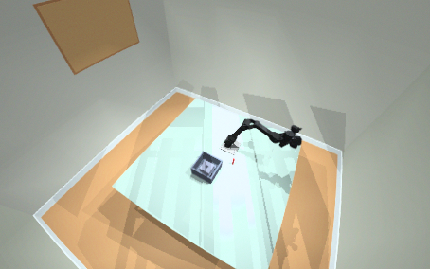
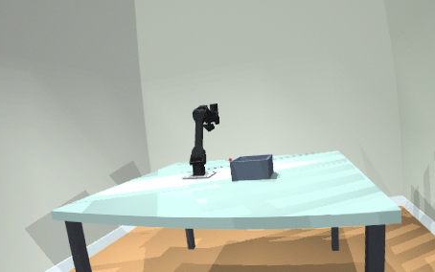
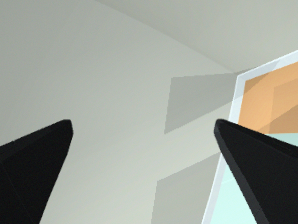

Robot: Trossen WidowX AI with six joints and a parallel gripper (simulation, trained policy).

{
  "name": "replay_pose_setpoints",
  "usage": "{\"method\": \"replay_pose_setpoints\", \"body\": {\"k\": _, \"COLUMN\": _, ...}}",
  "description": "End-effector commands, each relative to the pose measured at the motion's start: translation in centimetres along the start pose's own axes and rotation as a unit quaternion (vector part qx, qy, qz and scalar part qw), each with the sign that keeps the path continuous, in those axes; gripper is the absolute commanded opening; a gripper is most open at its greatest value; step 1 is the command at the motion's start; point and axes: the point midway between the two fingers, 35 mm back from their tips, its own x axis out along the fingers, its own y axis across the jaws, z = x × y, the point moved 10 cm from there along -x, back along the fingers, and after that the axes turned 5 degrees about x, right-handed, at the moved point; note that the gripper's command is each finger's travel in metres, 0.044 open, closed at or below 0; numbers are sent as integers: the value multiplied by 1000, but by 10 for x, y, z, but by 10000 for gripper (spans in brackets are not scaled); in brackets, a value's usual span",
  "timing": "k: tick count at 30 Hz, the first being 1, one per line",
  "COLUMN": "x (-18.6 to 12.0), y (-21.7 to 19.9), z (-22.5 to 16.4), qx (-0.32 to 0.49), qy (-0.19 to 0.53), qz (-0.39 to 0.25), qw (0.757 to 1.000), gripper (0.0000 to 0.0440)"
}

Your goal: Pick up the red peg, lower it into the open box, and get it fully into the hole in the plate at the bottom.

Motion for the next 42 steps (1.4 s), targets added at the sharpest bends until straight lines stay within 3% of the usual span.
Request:
{"method": "replay_pose_setpoints", "body": {"k": 1, "x": -18, "y": -4, "z": 6, "qx": 20, "qy": -34, "qz": -33, "qw": 999, "gripper": 440}}
{"method": "replay_pose_setpoints", "body": {"k": 11, "x": -78, "y": -19, "z": 18, "qx": 102, "qy": -137, "qz": -144, "qw": 975, "gripper": 440}}
{"method": "replay_pose_setpoints", "body": {"k": 21, "x": -141, "y": -27, "z": 15, "qx": 187, "qy": -230, "qz": -252, "qw": 921, "gripper": 440}}
{"method": "replay_pose_setpoints", "body": {"k": 31, "x": -202, "y": -28, "z": -4, "qx": 274, "qy": -306, "qz": -353, "qw": 841, "gripper": 440}}
{"method": "replay_pose_setpoints", "body": {"k": 42, "x": -262, "y": -25, "z": -40, "qx": 375, "qy": -364, "qz": -449, "qw": 725, "gripper": 440}}
